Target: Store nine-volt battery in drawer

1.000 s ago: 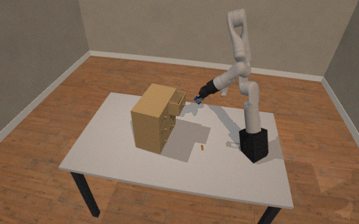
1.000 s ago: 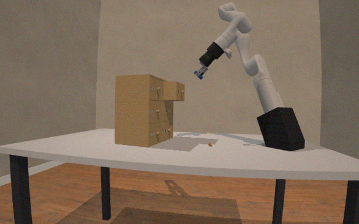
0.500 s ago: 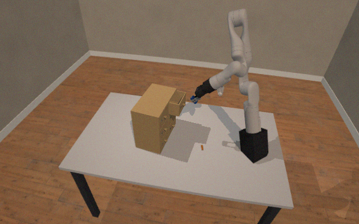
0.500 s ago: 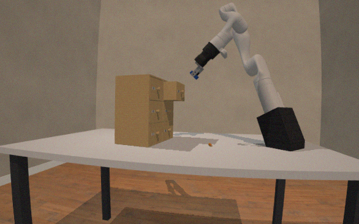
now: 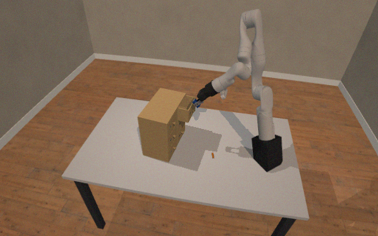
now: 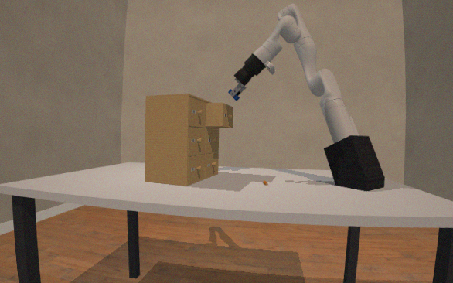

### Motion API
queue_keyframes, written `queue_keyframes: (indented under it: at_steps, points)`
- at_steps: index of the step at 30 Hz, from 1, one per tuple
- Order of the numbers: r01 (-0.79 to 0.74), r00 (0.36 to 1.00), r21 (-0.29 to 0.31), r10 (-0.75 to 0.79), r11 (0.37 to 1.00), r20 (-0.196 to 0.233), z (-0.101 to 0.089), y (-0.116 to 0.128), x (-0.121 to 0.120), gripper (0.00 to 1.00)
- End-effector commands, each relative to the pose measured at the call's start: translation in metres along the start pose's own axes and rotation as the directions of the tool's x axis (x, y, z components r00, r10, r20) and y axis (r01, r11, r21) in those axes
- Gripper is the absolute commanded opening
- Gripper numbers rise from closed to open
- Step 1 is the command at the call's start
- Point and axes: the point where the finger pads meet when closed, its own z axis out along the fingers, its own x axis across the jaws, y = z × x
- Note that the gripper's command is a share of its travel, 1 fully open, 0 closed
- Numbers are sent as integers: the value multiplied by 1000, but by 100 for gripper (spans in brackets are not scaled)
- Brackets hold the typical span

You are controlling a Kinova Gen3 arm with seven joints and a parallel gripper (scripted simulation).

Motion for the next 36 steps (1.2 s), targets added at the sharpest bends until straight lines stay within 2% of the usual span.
queue_keyframes:
  at_steps: [1, 19, 36]
  points:
    - [-18, 1000, 5, 18, 1000, 14, 10, 9, -5, 51]
    - [-18, 1000, 5, 18, 1000, 14, 47, 45, -6, 51]
    - [-18, 1000, 5, 18, 1000, 14, 51, 49, -6, 51]
